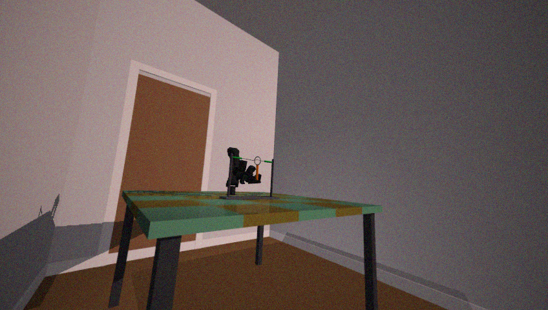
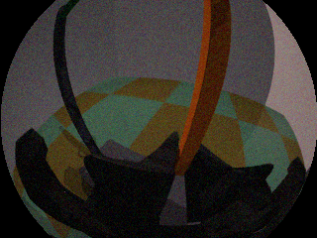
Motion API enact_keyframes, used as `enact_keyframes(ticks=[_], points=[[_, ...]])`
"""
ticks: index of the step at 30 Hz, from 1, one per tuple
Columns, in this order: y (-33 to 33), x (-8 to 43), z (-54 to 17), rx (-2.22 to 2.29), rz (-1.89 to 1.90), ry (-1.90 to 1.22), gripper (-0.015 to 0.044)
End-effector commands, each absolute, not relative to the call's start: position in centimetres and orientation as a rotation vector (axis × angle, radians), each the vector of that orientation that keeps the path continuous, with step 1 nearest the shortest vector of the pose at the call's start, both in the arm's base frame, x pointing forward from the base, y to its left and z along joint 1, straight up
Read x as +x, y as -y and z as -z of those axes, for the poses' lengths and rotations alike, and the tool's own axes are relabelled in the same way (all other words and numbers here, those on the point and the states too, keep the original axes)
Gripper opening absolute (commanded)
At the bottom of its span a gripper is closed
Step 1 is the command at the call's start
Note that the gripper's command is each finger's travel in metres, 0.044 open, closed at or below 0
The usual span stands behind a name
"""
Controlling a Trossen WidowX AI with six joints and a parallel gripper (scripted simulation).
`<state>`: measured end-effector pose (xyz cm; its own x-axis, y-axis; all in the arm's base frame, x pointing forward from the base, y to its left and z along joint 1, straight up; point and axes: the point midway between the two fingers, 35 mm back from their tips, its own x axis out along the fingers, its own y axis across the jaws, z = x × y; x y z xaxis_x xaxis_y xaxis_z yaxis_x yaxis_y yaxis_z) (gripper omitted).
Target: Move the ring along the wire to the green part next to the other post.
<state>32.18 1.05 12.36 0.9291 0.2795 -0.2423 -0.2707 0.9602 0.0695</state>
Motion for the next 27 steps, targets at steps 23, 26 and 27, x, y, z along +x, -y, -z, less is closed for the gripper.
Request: enact_keyframes(ticks=[23,26,27], points=[[-1.4,31.5,-12.9,-0.132,-0.409,-0.226,-0.015],[-1.8,31.4,-12.8,-0.123,-0.374,-0.227,-0.015],[-1.9,31.3,-12.8,-0.119,-0.36,-0.227,-0.015]])
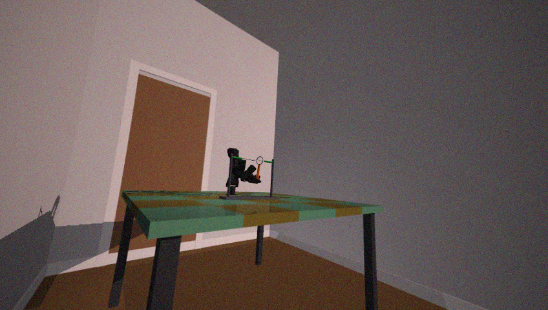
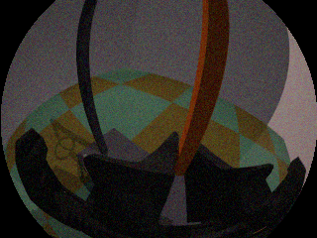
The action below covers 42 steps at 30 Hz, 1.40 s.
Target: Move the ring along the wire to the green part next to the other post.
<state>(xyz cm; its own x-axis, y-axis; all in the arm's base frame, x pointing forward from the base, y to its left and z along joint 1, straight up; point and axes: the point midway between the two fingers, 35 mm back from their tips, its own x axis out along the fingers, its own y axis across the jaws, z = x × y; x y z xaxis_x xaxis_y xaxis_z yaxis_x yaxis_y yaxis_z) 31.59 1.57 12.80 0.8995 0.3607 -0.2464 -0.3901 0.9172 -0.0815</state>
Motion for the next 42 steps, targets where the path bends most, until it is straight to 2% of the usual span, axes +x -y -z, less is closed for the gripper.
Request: enact_keyframes(ticks=[1,21,42], points=[[-2.0,31.3,-12.8,-0.115,-0.346,-0.227,-0.015],[-4.7,30.9,-12.8,-0.028,-0.084,-0.229,-0.015],[-7.2,31.1,-12.8,0.001,-0.013,-0.229,-0.015]])
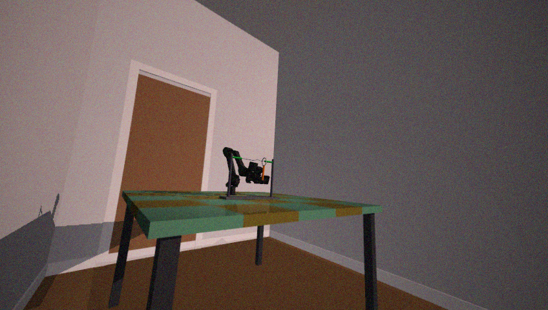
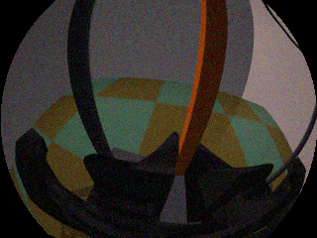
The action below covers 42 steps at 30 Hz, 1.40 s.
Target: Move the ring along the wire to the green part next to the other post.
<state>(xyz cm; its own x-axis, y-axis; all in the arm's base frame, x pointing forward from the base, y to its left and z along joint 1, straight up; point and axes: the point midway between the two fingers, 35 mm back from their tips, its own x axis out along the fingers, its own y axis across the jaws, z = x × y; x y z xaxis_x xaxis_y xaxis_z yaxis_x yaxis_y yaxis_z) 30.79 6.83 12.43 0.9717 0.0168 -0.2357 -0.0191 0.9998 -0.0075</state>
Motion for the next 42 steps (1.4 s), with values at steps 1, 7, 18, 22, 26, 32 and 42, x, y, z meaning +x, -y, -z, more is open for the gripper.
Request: enact_keyframes(ticks=[1,7,18,22,26,32,42], points=[[-7.3,31.1,-12.8,0.001,-0.013,-0.229,-0.015],[-7.9,31.1,-12.8,0.003,-0.013,-0.229,-0.015],[-9.0,31.1,-12.8,0.005,-0.016,-0.23,-0.015],[-9.0,31.2,-12.5,0.005,-0.016,-0.23,-0.015],[-9.0,31.2,-11.9,0.005,-0.016,-0.23,-0.015],[-9.0,31.2,-11.0,0.005,-0.016,-0.23,-0.015],[-9.0,31.2,-10.9,0.005,-0.016,-0.23,-0.015]])
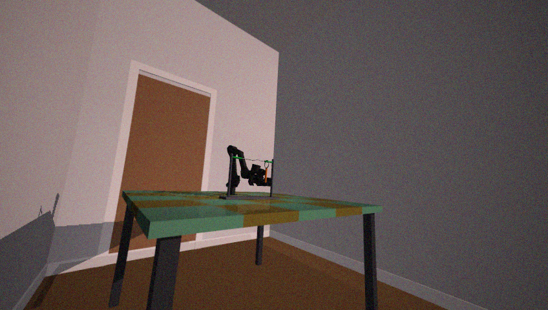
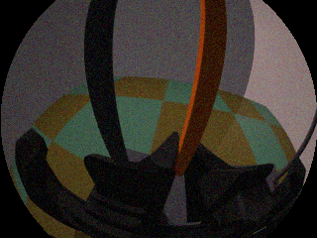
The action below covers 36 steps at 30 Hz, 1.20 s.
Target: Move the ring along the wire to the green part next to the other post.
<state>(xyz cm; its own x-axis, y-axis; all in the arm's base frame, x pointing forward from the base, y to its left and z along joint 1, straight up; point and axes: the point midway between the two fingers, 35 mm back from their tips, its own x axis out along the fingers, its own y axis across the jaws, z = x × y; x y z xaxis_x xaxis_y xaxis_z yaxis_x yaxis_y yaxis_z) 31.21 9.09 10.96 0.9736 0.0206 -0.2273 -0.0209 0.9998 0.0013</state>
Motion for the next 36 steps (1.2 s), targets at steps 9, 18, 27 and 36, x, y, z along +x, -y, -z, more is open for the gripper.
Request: enact_keyframes(ticks=[9,18,27,36], points=[[-9.0,31.2,-10.9,0.005,-0.016,-0.23,-0.015],[-9.1,31.2,-10.9,-0.001,-0.021,-0.23,0.0007],[-9.1,30.7,-11.1,-0.001,-0.02,-0.231,0.016],[-9.2,29.0,-11.6,0.002,-0.019,-0.233,0.016]])
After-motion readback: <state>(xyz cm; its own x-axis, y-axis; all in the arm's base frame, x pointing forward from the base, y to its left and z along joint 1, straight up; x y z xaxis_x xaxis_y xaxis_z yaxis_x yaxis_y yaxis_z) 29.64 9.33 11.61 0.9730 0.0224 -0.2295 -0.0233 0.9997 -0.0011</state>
